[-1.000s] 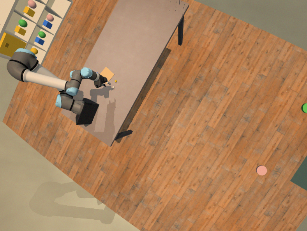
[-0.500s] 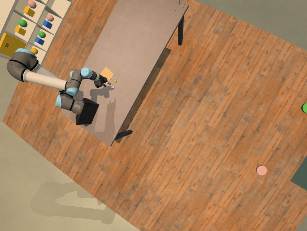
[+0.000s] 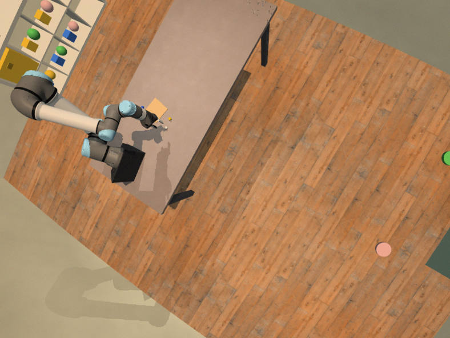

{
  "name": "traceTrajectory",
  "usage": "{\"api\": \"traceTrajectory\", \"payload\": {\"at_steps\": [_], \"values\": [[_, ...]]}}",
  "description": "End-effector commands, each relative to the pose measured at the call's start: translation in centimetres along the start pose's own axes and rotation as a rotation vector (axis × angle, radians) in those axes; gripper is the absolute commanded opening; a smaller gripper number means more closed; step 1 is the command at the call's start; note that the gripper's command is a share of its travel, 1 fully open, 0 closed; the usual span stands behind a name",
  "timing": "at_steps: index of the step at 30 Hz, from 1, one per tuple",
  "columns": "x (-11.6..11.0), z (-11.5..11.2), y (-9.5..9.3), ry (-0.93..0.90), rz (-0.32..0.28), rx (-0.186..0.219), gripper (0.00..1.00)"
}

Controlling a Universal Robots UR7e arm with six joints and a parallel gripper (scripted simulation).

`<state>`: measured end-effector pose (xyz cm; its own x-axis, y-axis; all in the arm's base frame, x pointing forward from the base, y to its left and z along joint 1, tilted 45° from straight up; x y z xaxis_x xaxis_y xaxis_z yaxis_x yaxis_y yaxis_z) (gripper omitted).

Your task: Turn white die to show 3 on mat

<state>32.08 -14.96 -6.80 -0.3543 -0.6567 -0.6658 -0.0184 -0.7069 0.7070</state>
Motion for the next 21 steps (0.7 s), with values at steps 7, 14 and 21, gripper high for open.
{"api": "traceTrajectory", "payload": {"at_steps": [7,14,21], "values": [[0.3,-0.1,-1.3,0.366,-0.002,0.002,1.0],[0.3,-0.1,-1.7,0.498,-0.002,0.003,1.0],[0.1,-0.1,-2.6,0.755,-0.001,0.003,1.0]]}}
Point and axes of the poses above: the point where the finger pads meet when closed, its own y axis back along the fingers, its own z axis across the jaws, x = y × z, the point moved 9 cm from there along y, back along the fingers, and after that the axes turned 11 degrees about y, right-handed, at the moved point
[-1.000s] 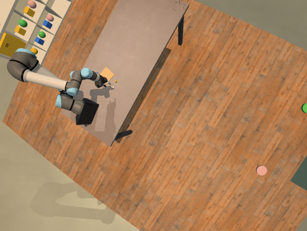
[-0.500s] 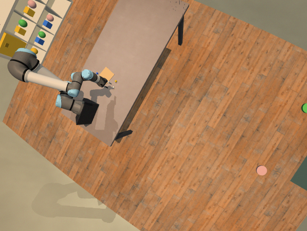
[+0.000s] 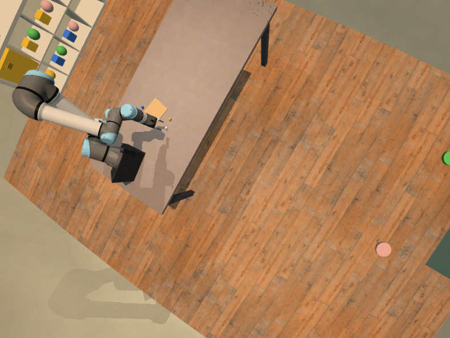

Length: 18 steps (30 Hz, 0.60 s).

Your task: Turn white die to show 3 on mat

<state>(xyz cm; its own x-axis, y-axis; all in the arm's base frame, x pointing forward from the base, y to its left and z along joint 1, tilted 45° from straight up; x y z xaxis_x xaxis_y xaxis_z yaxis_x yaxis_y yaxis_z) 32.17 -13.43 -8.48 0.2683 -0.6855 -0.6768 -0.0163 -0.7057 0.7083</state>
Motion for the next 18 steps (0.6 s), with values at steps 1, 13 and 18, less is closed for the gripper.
{"api": "traceTrajectory", "payload": {"at_steps": [1,13,18], "values": [[-0.1,0.0,-0.5,0.161,-0.001,0.005,1.0],[-0.5,-0.1,-1.5,0.459,0.0,0.006,1.0],[-0.8,-0.2,-1.8,0.56,0.0,0.006,1.0]]}}
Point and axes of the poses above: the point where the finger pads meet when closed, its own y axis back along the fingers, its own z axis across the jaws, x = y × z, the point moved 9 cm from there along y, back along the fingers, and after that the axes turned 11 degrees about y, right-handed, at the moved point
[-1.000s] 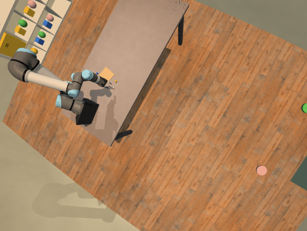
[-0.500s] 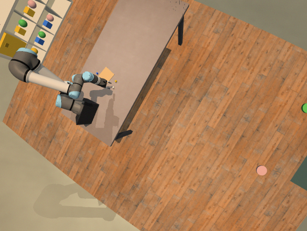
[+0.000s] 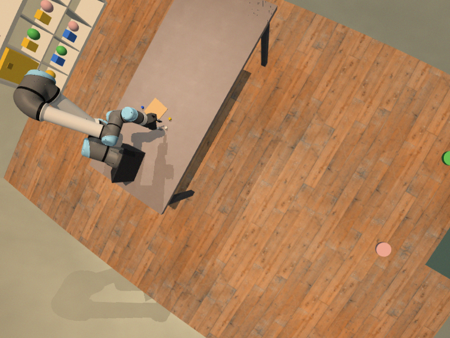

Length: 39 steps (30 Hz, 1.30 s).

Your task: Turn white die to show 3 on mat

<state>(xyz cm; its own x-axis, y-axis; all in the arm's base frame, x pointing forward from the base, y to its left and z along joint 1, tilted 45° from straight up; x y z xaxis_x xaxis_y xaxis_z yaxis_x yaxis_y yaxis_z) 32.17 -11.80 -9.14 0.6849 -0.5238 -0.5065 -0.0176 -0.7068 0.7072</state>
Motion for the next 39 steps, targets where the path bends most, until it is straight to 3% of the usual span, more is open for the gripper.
{"api": "traceTrajectory", "payload": {"at_steps": [1,14,15,39], "values": [[-0.11,-0.07,-0.24,0.092,0.001,0.003,1.0],[-0.22,-0.15,-0.41,0.145,0.002,0.003,1.0],[-0.22,-0.15,-0.41,0.145,0.002,0.003,0.64],[-0.22,-0.15,-0.41,0.145,0.002,0.003,0.64]]}}
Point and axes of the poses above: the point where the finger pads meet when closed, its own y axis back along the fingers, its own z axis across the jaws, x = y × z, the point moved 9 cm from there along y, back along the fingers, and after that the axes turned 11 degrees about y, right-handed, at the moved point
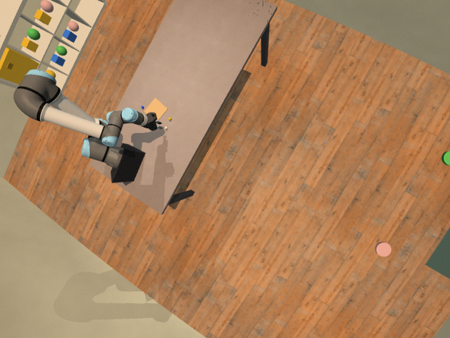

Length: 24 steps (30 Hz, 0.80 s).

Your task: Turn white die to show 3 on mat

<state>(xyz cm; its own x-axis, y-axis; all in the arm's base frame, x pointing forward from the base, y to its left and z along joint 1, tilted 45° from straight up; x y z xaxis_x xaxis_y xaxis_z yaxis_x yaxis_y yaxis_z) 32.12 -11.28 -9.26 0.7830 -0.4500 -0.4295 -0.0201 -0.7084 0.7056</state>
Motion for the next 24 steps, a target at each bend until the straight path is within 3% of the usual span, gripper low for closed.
{"api": "traceTrajectory", "payload": {"at_steps": [1,24], "values": [[0.03,0.01,0.04,0.0,0.001,0.0,0.64],[0.03,0.02,-0.36,0.001,0.001,0.0,0.64]]}}
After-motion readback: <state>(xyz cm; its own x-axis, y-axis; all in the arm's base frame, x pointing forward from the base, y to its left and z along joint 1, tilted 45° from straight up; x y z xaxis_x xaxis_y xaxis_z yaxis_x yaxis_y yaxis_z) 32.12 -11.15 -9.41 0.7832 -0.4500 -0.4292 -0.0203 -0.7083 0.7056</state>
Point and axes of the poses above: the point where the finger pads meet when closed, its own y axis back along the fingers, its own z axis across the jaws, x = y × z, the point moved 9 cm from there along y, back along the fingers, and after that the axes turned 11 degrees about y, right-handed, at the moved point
